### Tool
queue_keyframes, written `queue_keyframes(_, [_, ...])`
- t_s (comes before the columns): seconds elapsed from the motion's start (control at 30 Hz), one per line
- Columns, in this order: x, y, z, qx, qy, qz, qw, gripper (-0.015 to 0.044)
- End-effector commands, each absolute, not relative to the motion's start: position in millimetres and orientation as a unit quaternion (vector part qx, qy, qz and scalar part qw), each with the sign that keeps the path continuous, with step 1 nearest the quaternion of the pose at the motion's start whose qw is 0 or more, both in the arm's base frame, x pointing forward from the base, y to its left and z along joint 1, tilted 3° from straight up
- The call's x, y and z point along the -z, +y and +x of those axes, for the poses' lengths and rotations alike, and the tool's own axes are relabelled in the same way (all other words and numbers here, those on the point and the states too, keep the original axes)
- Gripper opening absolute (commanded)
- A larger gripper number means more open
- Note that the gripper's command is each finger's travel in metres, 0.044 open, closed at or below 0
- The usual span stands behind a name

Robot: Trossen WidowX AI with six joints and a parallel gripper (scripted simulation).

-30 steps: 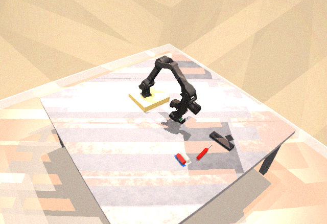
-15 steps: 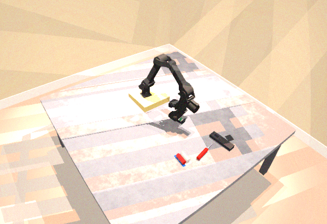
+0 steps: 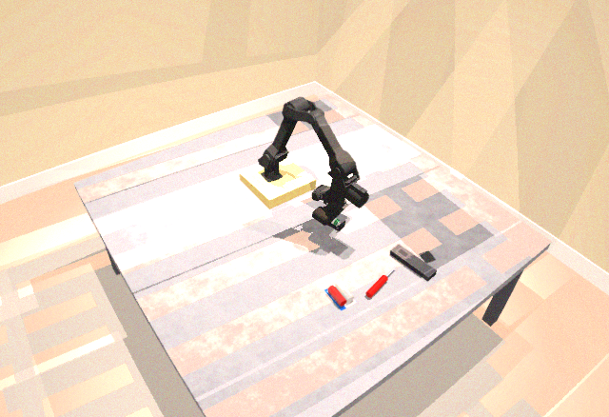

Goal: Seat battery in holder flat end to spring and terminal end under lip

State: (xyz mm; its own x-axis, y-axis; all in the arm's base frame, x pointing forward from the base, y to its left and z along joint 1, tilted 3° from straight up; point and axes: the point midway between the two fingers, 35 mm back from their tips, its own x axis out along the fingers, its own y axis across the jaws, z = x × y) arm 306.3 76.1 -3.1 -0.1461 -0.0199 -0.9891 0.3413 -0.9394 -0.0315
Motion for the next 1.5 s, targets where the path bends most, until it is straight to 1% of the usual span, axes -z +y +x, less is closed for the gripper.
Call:
queue_keyframes(0.0, [2.8,78.4,311.7,0.733,0.13,0.657,0.119,0.0085])
queue_keyframes(0.63, [4.3,78.0,309.8,0.714,0.133,0.677,0.118,0.0085])
queue_keyframes(1.47, [5.4,72.7,294.9,0.713,0.131,0.678,0.119,0.0085])
